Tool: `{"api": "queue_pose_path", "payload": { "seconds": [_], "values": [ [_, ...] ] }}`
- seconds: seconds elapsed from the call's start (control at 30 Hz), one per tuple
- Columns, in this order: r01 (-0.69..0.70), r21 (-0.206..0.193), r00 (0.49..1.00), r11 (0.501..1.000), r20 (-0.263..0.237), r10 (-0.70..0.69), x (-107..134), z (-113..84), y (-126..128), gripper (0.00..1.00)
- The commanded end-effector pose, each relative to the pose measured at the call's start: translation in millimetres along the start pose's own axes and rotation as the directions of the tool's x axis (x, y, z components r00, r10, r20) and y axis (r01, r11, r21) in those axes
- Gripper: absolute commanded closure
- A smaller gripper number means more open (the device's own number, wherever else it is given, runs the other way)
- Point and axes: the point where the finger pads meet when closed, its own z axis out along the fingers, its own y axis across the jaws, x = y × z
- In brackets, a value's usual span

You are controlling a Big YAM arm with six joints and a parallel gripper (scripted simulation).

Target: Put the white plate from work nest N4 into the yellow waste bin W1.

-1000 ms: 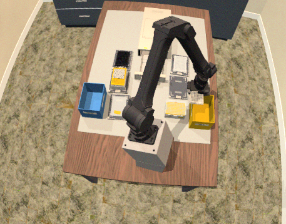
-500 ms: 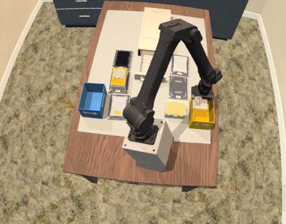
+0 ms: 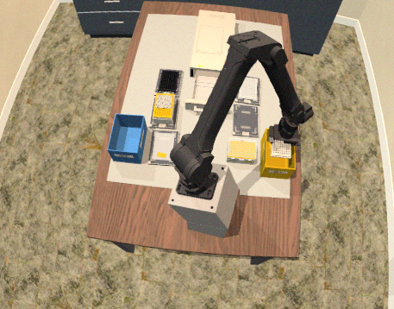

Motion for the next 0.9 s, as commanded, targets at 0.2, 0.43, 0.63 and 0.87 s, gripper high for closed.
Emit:
{"api": "queue_pose_path", "payload": {
  "seconds": [0.2, 0.43, 0.63, 0.87],
  "values": [
    [0.01, -0.006, 1.0, 1.0, -0.006, -0.01, 16.9, 6.9, -8.7, 1.0],
    [0.018, -0.007, 1.0, 1.0, -0.01, -0.019, 13.4, 8.3, -4.7, 1.0],
    [0.018, -0.007, 1.0, 1.0, -0.01, -0.018, 13.4, 8.3, -4.7, 1.0],
    [0.018, -0.007, 1.0, 1.0, -0.01, -0.018, 13.4, 8.3, -4.7, 1.0]
  ]
}}
